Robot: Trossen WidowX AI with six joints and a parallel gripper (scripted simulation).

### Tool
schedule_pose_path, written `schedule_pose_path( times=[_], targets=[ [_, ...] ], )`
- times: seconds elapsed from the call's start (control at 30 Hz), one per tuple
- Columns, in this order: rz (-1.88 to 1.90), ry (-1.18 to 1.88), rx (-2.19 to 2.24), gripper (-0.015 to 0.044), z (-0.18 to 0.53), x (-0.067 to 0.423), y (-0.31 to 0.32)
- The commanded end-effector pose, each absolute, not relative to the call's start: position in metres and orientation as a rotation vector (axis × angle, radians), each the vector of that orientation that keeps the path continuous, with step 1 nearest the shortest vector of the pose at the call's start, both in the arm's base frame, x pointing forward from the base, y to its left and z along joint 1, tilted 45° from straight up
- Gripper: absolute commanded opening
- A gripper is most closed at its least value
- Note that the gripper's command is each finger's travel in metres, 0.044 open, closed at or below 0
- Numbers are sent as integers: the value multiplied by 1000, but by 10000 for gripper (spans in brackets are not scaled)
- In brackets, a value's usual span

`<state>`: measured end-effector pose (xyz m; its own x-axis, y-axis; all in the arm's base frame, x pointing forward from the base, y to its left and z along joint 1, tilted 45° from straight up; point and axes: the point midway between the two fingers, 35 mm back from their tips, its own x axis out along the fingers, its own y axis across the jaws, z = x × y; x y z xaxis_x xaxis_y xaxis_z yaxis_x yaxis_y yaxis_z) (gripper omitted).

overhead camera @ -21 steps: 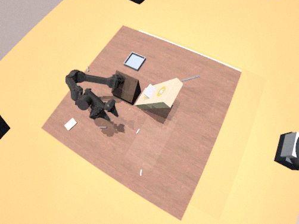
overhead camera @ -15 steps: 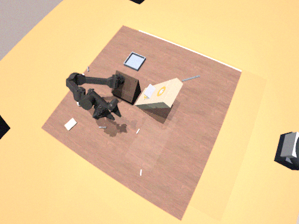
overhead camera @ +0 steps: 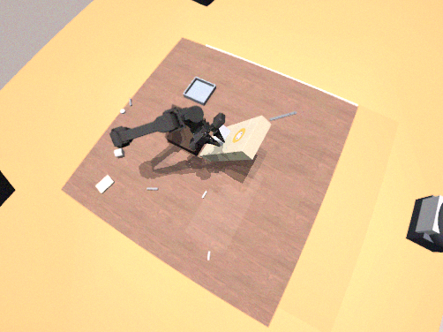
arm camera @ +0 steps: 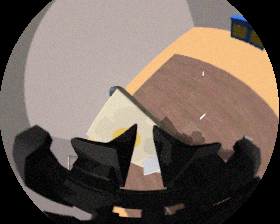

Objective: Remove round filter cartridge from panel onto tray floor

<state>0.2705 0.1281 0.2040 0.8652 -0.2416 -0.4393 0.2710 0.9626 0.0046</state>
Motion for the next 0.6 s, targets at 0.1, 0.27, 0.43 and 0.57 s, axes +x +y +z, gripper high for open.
schedule_pose_path(
  times=[0.1,0.27,0.43,0.57],
  targets=[
    [-209,419,-95,111,129,242,176],
    [-208,419,-95,111,129,242,176],
    [-208,419,-95,111,129,242,176],
    [-209,420,-95,111,128,244,176]
  ],
)
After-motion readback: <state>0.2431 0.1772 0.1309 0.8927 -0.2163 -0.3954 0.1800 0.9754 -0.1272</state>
